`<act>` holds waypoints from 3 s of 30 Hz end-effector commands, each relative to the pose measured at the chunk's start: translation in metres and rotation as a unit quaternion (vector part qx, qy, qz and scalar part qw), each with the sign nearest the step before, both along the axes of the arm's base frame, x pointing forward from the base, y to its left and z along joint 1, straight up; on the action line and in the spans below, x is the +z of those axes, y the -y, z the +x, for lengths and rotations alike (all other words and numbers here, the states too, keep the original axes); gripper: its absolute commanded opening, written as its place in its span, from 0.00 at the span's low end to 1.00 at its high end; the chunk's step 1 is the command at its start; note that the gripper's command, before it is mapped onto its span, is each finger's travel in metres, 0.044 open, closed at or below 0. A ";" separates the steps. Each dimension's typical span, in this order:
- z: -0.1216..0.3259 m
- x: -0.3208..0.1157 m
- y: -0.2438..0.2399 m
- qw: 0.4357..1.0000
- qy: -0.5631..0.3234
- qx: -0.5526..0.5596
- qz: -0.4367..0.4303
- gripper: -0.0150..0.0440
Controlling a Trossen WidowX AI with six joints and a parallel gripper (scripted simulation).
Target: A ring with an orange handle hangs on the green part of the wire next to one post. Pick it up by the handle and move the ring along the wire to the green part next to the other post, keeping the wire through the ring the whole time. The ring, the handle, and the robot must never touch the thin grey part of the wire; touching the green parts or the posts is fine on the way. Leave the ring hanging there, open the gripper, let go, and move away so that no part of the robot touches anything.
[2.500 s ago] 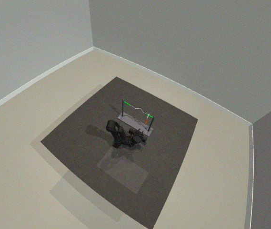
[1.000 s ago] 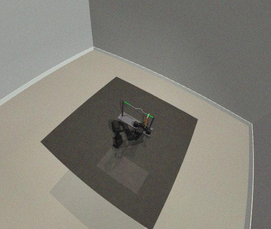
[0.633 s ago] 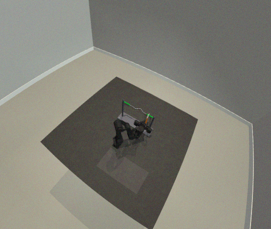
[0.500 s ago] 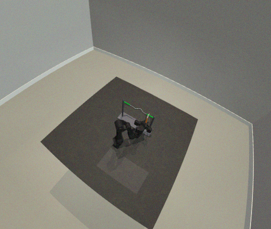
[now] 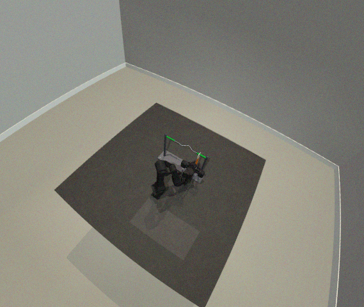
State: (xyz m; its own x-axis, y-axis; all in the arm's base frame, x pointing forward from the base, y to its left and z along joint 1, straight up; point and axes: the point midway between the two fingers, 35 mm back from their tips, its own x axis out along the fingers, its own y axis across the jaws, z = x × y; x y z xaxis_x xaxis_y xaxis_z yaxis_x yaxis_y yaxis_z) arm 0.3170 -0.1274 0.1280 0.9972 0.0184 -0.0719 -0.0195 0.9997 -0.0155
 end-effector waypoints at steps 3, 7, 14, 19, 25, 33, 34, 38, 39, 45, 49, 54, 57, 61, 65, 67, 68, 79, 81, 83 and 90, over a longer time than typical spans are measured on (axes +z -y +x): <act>0.000 0.000 0.001 1.000 0.000 -0.002 0.002 0.53; 0.000 0.000 0.001 1.000 0.000 -0.002 0.002 0.53; 0.000 0.000 0.000 1.000 0.000 0.000 0.000 0.35; 0.000 0.000 0.000 1.000 0.000 0.000 0.000 0.19; 0.000 0.000 0.000 1.000 0.000 0.000 0.000 0.00; 0.000 0.004 0.000 1.000 0.000 0.001 0.000 0.00; 0.000 0.005 0.000 1.000 0.000 0.001 0.000 0.00; 0.000 0.012 0.000 1.000 0.000 0.002 0.000 0.00; 0.000 0.013 0.000 1.000 0.000 0.002 0.000 0.00; 0.000 0.015 0.000 1.000 0.000 0.002 0.000 0.00; 0.000 0.015 0.000 1.000 0.000 0.002 0.000 0.00; 0.000 0.015 0.000 1.000 0.000 0.002 0.000 0.00; 0.000 0.015 0.000 1.000 0.000 0.002 0.000 0.00; 0.000 0.015 0.000 1.000 0.000 0.002 0.000 0.00; 0.000 0.015 0.000 1.000 0.000 0.002 0.000 0.00; 0.000 0.015 0.000 1.000 0.000 0.002 0.000 0.00; 0.000 0.015 0.000 1.000 0.000 0.002 0.000 0.00; 0.000 0.015 -0.010 1.000 0.000 0.003 0.001 0.00; 0.000 0.015 -0.012 1.000 0.000 0.003 0.001 0.00; 0.000 0.015 -0.014 1.000 0.000 0.003 0.001 0.00; -0.004 0.015 -0.017 1.000 -0.016 0.003 0.001 0.00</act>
State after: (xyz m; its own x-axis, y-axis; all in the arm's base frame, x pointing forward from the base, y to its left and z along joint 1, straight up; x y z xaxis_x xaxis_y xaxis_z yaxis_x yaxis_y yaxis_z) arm 0.3155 -0.1115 0.1397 0.9947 0.0283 -0.0984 -0.0287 0.9996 -0.0027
